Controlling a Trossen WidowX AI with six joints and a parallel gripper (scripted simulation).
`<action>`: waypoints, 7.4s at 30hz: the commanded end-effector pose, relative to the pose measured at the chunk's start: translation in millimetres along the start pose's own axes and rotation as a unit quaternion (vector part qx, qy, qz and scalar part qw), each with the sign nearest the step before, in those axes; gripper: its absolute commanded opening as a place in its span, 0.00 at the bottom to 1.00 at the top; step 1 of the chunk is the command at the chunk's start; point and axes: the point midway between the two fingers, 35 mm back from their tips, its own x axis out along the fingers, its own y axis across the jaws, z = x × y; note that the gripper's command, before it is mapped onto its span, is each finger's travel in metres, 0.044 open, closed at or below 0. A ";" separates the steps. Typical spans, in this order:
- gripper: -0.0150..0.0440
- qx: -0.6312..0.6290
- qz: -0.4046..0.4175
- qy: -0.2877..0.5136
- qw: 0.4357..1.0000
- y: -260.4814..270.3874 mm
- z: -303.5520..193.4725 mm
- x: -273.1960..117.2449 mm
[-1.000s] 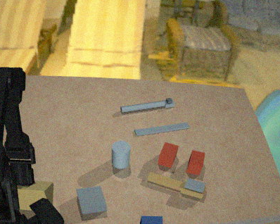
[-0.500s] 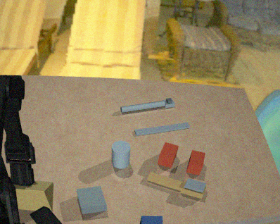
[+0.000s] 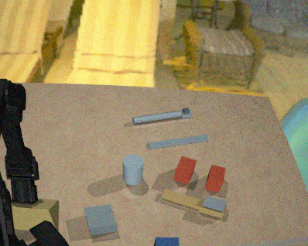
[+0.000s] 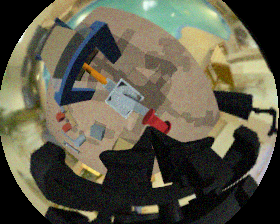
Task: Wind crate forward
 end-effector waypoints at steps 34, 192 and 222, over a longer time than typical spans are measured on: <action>0.25 -0.004 0.001 0.004 1.000 6.4 -8.5 13.2; 0.25 0.002 -0.016 -0.028 0.999 -15.1 10.7 -23.8; 1.00 -0.003 -0.001 -0.209 0.978 -24.8 -13.0 6.5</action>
